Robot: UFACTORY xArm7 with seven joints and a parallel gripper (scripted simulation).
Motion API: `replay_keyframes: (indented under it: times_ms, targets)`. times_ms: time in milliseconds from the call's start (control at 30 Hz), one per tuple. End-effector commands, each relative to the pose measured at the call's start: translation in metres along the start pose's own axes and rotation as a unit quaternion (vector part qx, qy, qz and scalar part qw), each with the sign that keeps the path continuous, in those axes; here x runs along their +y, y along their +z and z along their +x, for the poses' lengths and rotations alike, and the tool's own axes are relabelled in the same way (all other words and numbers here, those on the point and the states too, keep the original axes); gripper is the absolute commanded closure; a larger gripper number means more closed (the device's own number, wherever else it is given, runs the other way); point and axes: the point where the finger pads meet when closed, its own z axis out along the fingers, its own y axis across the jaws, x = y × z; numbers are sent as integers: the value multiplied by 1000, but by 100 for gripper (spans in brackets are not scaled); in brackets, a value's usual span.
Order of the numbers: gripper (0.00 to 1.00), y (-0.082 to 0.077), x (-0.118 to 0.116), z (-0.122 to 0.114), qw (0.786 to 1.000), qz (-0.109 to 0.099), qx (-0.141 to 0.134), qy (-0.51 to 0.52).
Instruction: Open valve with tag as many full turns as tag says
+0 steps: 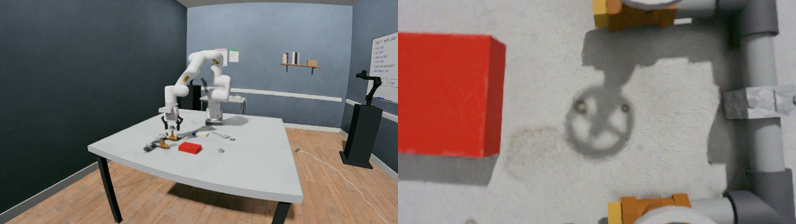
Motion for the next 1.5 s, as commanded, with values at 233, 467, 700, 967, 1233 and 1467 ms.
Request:
replay_keyframes:
  times_ms: [233, 467, 700, 967, 1233, 1467]
  targets:
    - [0, -1, 1, 1, 965, -6, 5, 261]
    - [0, -1, 1, 1, 894, -5, 9, 448]
    - [0, -1, 1, 1, 807, -14, 7, 591]
    - [0, -1, 1, 1, 746, -29, 3, 665]
    - [100, -1, 1, 1, 746, -29, 3, 665]
    - [100, -1, 1, 1, 746, -29, 3, 665]
